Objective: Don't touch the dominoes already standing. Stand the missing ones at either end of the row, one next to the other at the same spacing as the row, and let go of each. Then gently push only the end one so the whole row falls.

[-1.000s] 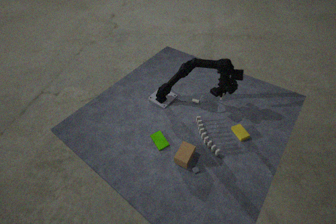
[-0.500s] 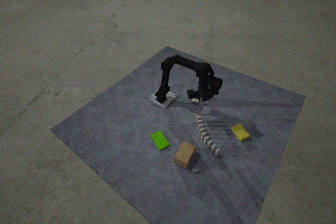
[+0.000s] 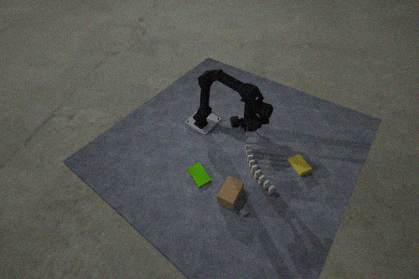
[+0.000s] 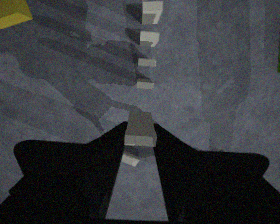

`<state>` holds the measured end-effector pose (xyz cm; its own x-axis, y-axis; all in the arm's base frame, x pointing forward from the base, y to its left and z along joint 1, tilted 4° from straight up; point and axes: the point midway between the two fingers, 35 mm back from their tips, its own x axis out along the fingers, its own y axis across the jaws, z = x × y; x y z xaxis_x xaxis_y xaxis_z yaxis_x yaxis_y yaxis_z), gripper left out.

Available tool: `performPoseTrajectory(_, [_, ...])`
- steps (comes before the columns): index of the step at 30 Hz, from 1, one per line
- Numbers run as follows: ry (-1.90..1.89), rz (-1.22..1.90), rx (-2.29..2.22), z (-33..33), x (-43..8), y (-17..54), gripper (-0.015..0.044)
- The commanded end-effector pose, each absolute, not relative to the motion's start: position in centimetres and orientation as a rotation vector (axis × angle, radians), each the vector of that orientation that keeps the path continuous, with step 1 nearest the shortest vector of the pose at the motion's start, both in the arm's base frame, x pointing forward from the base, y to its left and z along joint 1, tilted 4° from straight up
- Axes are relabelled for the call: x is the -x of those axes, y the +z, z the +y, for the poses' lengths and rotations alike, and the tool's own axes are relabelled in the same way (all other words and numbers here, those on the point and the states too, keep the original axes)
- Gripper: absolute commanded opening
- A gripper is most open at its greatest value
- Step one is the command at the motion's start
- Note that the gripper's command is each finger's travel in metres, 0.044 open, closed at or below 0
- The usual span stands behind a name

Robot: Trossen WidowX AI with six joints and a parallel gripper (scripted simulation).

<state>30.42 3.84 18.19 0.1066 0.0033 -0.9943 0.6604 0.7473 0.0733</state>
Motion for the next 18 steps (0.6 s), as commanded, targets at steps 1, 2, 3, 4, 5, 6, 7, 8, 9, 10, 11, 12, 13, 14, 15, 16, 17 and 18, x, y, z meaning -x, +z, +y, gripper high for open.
performPoseTrajectory(1, [-0.532, 1.4, -0.597, 3.9, -30.7, 16.4, 0.0107])
performPoseTrajectory(2, [-0.532, 1.4, -0.597, 3.9, -30.7, 16.0, 0.0107])
performPoseTrajectory(3, [-0.532, 1.4, -0.597, 3.9, -30.8, 15.6, 0.0107])
performPoseTrajectory(4, [-0.532, 1.4, -0.597, 3.9, -30.9, 15.2, 0.0107])
performPoseTrajectory(5, [-0.532, 1.4, -0.597, 3.9, -30.9, 14.8, 0.0107])
performPoseTrajectory(6, [-0.532, 1.4, -0.597, 3.9, -30.9, 14.4, 0.0107])
performPoseTrajectory(7, [-0.532, 1.4, -0.597, 3.9, -31.0, 13.9, 0.0107])
performPoseTrajectory(8, [-0.532, 1.4, -0.597, 3.9, -31.0, 13.5, 0.0107])
performPoseTrajectory(9, [-0.532, 1.4, -0.597, 3.9, -31.0, 13.1, 0.0107])
performPoseTrajectory(10, [-0.532, 1.4, -0.597, 3.9, -31.0, 12.7, 0.0107])
performPoseTrajectory(11, [-0.532, 1.4, -0.597, 3.9, -31.0, 12.3, 0.0107])
performPoseTrajectory(12, [-0.532, 1.4, -0.597, 3.9, -31.0, 11.8, 0.0107])
performPoseTrajectory(13, [-0.532, 1.4, -0.597, 3.9, -31.0, 11.4, 0.0107])
performPoseTrajectory(14, [-0.532, 1.4, -0.597, 3.9, -31.0, 11.0, 0.0107])
performPoseTrajectory(15, [-0.532, 1.4, -0.597, 3.9, -31.0, 10.6, 0.0107])
performPoseTrajectory(16, [-0.532, 1.4, -0.597, 3.9, -31.0, 10.2, 0.0107])
performPoseTrajectory(17, [-0.532, 1.4, -0.597, 3.9, -30.9, 9.8, 0.0107])
performPoseTrajectory(18, [-0.532, 1.4, -0.597, 3.9, -30.9, 9.3, 0.0107])
